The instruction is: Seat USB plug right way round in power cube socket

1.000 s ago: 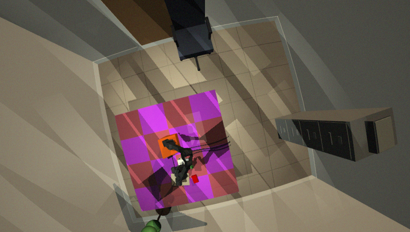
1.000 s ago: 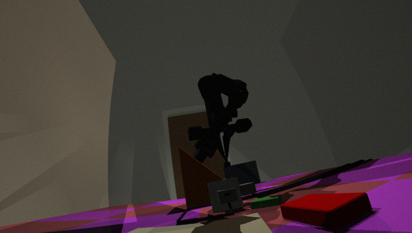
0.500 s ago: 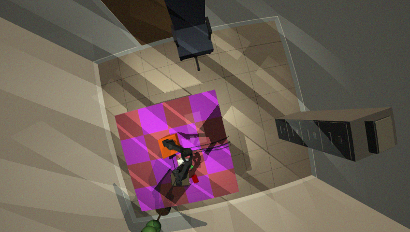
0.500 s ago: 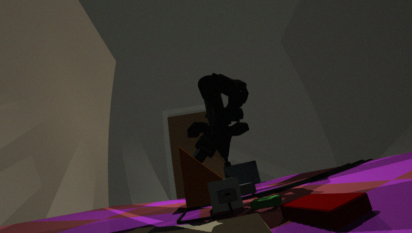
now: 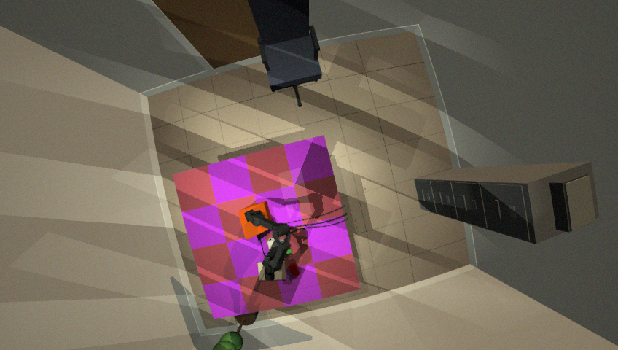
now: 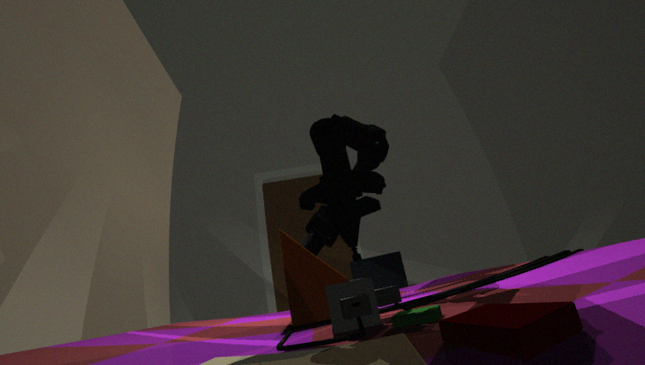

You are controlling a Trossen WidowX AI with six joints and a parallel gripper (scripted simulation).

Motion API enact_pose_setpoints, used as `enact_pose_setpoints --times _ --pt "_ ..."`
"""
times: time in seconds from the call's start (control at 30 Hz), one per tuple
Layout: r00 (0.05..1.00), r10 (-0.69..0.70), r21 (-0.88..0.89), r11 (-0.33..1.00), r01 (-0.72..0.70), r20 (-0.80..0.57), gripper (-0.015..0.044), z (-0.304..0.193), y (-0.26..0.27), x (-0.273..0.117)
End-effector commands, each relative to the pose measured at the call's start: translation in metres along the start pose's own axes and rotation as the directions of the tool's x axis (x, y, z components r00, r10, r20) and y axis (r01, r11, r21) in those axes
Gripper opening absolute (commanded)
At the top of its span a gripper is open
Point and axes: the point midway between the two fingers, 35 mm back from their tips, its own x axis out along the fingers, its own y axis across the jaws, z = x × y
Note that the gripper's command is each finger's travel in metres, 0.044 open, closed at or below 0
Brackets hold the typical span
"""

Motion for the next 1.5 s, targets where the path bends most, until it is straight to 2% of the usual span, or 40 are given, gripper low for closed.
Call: enact_pose_setpoints --times 0.0,0.37,0.73,1.47 --pt "1.000 0.000 -0.113 0.994 0.000 -0.001 0.0000 -0.0002 0.0001 0.0001" --pt "1.000 0.000 -0.390 0.921 -0.001 -0.001 0.0000 -0.0002 0.0001 0.0001" --pt "1.000 0.000 -0.632 0.775 -0.001 -0.001 0.0000 -0.0002 0.0001 0.0001" --pt "1.000 -0.002 -0.642 0.767 -0.001 -0.004 0.0000 -0.0004 -0.0002 0.0009"
